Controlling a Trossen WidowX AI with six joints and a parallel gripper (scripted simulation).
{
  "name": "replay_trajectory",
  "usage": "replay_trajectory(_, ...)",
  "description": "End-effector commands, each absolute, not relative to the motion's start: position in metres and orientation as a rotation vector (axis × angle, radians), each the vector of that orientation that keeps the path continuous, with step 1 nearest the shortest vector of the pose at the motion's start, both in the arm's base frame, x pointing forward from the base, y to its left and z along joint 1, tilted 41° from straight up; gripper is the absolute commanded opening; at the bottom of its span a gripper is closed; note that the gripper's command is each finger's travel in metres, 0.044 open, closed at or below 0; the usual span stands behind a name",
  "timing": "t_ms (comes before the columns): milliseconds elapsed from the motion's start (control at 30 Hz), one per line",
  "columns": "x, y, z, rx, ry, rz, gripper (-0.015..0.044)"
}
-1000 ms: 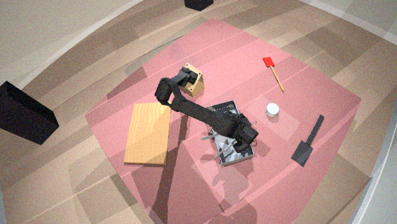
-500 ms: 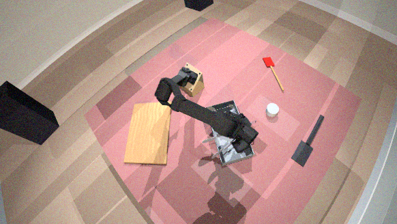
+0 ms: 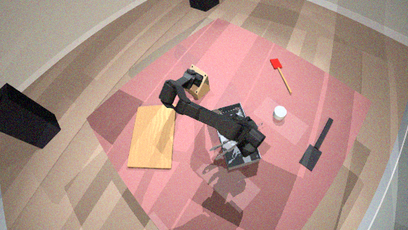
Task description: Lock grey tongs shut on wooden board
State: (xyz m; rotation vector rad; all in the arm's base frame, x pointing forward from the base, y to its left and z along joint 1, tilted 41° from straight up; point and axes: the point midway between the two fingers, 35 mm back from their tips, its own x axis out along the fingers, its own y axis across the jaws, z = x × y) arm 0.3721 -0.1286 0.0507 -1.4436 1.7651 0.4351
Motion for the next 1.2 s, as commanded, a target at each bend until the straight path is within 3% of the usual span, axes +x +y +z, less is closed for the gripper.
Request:
replay_trajectory(0,0.372,-0.129,0.051,-1.442,1.766,0.434,0.0155)
replay_trajectory(700,0.372,-0.129,0.051,-1.442,1.766,0.434,0.0015)
replay_trajectory(900,0.372,-0.129,0.051,-1.442,1.766,0.434,-0.0143)
replay_trajectory(1167,0.381,-0.088,0.095,-1.440,1.764,0.442,-0.0150)
